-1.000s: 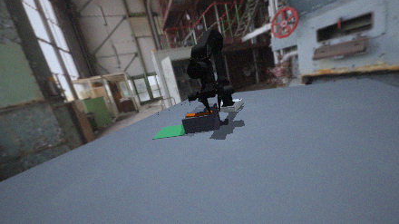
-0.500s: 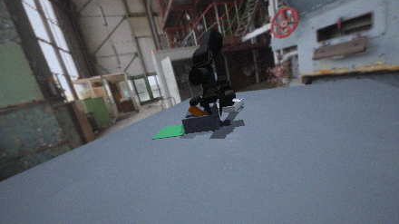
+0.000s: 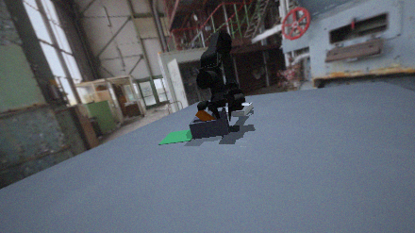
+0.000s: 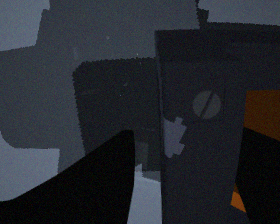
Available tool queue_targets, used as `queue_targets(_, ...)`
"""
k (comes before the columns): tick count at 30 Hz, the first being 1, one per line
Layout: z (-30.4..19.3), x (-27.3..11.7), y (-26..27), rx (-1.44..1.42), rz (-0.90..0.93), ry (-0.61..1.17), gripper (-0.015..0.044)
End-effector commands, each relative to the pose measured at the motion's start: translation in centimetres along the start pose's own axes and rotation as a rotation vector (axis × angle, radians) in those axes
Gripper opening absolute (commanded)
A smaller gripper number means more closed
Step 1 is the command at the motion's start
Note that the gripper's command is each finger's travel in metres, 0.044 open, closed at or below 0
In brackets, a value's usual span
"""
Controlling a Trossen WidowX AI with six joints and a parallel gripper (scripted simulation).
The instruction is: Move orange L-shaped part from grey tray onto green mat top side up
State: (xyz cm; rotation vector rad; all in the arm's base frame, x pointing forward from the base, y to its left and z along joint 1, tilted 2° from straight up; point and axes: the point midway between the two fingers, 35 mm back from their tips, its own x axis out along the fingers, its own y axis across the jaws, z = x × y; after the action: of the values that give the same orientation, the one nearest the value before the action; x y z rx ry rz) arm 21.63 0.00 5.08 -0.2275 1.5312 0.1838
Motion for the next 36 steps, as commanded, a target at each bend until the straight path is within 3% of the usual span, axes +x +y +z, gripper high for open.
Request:
queue_targets(1,0.0,0.0,0.0,0.001,-0.001,0.000,0.0180)
queue_targets(16,0.0,-1.8,1.0,-0.003,-0.007,0.005,0.0180)
queue_targets(25,0.0,-10.6,-0.1,-0.003,-0.007,0.005,0.0180)
queue_targets(36,0.0,-10.5,0.0,0.003,-0.007,-0.002,0.0180)
